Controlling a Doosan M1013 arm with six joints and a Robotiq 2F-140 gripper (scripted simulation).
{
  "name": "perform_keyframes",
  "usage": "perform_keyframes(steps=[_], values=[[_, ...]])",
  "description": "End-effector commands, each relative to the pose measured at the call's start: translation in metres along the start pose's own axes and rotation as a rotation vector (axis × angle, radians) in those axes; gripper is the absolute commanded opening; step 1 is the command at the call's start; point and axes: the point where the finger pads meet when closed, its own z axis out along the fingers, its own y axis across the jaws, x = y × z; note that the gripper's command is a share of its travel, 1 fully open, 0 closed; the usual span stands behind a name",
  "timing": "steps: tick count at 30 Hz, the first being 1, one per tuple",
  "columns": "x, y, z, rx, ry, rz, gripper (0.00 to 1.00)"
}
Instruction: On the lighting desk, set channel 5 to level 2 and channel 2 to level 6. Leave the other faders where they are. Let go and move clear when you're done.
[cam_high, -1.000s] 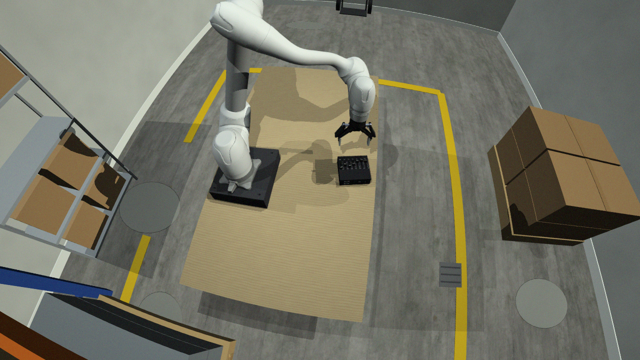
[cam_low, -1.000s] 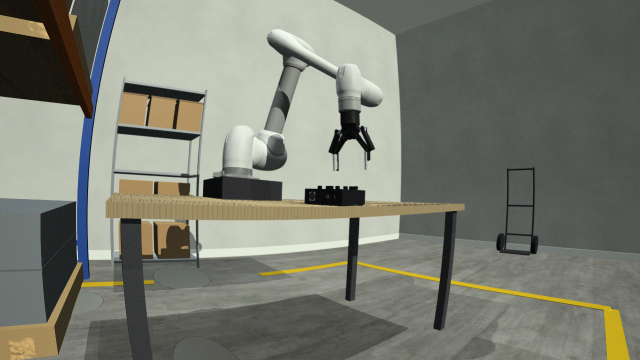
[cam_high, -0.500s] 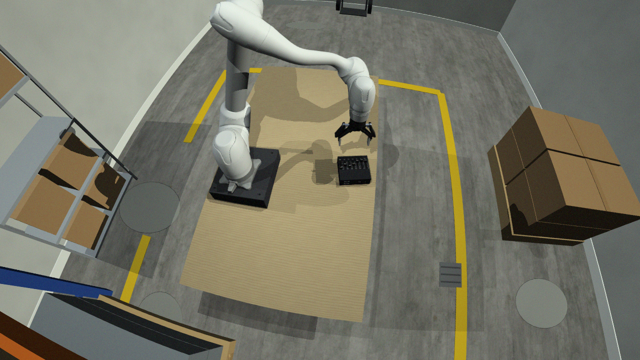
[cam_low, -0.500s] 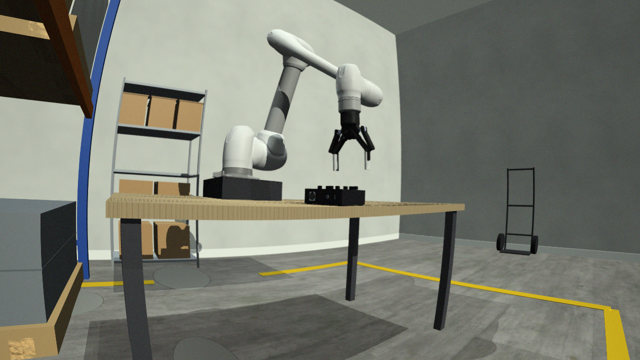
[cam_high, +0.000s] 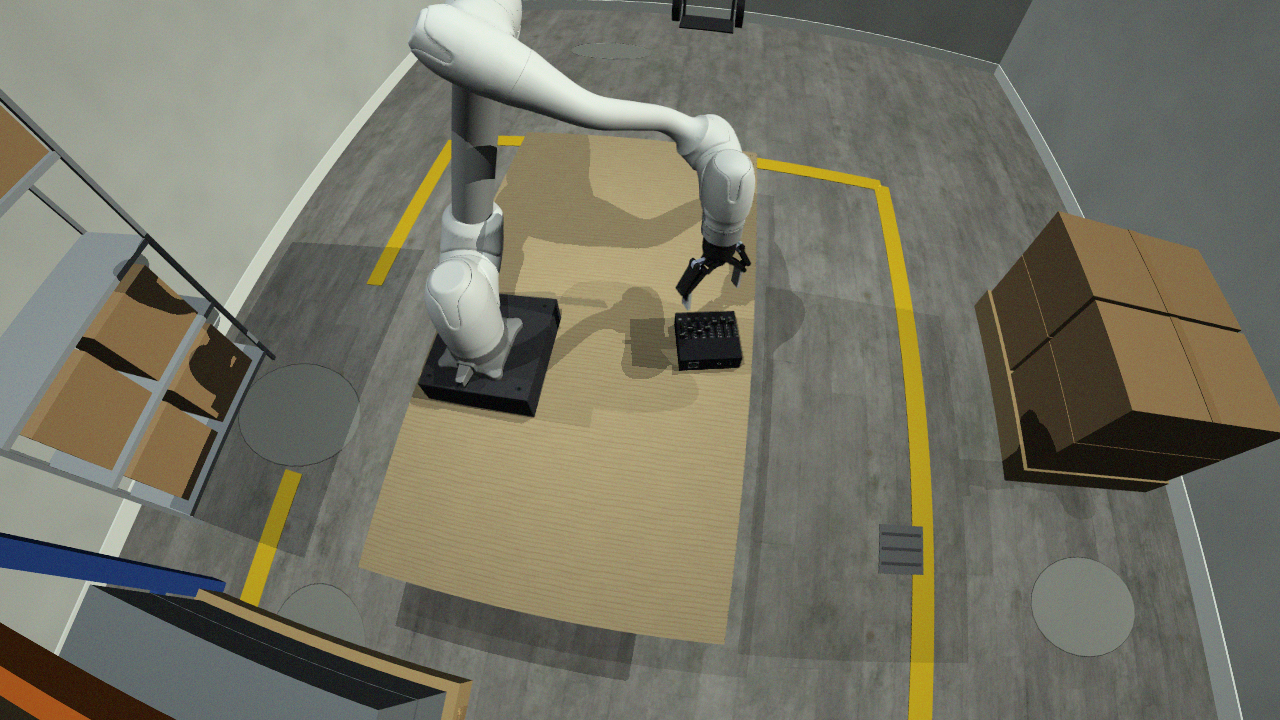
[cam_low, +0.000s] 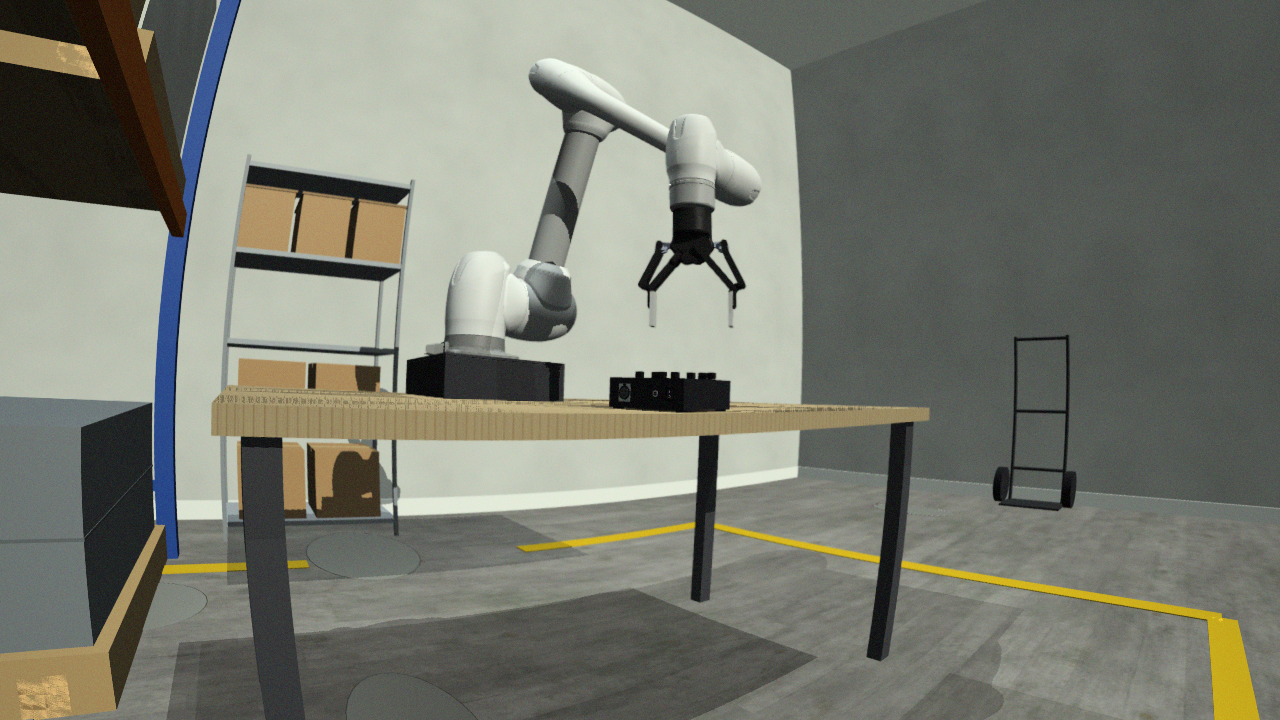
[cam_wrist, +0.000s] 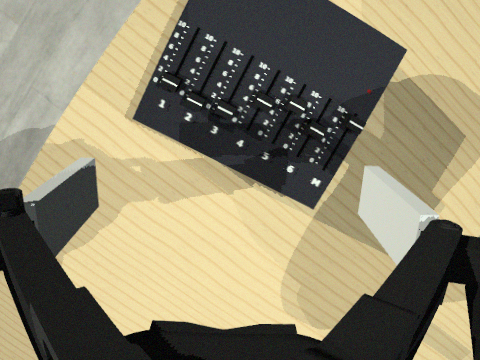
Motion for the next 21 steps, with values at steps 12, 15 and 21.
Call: perform_keyframes(steps=[12,15,21], values=[[0.049,0.026,-0.032,-0.013,0.004,-0.825,1.00],[0.049,0.026,-0.032,-0.007,-0.007,-0.915,1.00],[0.049,0.026,-0.032,-0.007,-0.007,-0.915,1.00]])
